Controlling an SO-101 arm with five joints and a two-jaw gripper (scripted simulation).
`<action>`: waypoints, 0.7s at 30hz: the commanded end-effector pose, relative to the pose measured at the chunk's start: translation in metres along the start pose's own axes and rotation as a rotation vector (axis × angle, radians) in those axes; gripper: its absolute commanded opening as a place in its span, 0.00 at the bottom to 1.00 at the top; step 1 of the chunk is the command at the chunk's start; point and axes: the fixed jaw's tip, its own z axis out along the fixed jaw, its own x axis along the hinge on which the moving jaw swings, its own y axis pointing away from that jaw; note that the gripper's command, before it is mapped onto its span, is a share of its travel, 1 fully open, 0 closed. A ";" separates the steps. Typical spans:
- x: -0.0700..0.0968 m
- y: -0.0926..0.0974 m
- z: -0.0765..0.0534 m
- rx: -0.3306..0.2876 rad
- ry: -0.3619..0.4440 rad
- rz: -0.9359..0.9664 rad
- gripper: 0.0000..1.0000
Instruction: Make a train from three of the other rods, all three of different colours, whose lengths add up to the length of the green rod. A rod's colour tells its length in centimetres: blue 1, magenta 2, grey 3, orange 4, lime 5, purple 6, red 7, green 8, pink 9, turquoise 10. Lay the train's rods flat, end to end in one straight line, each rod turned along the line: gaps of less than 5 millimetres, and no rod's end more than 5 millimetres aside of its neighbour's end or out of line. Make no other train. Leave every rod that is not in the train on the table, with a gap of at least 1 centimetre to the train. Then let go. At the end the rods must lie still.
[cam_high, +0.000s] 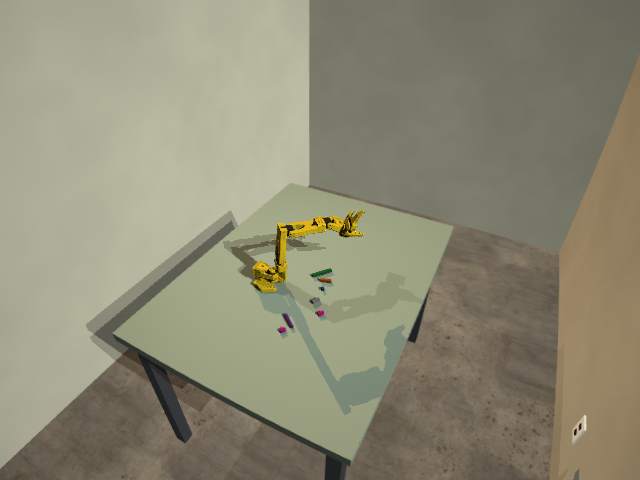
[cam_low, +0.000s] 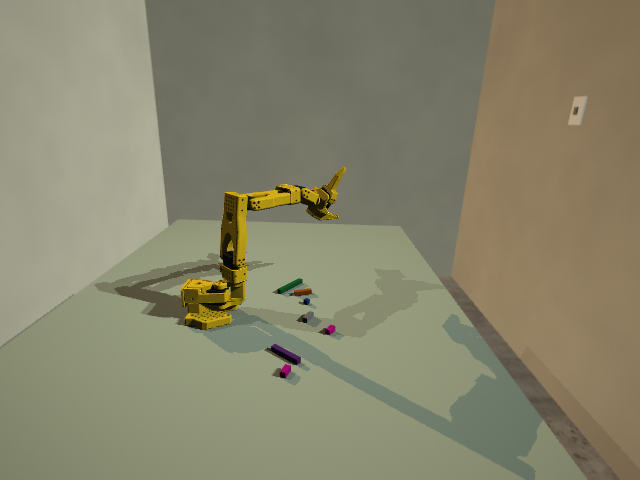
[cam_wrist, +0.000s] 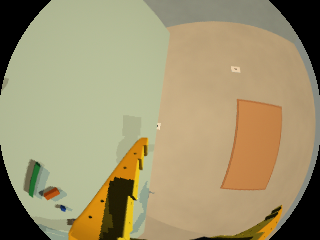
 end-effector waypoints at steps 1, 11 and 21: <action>0.000 -0.001 -0.001 0.004 -0.002 0.001 1.00; 0.000 -0.001 -0.001 0.004 -0.002 0.001 1.00; 0.008 0.023 0.008 -0.088 0.032 0.000 1.00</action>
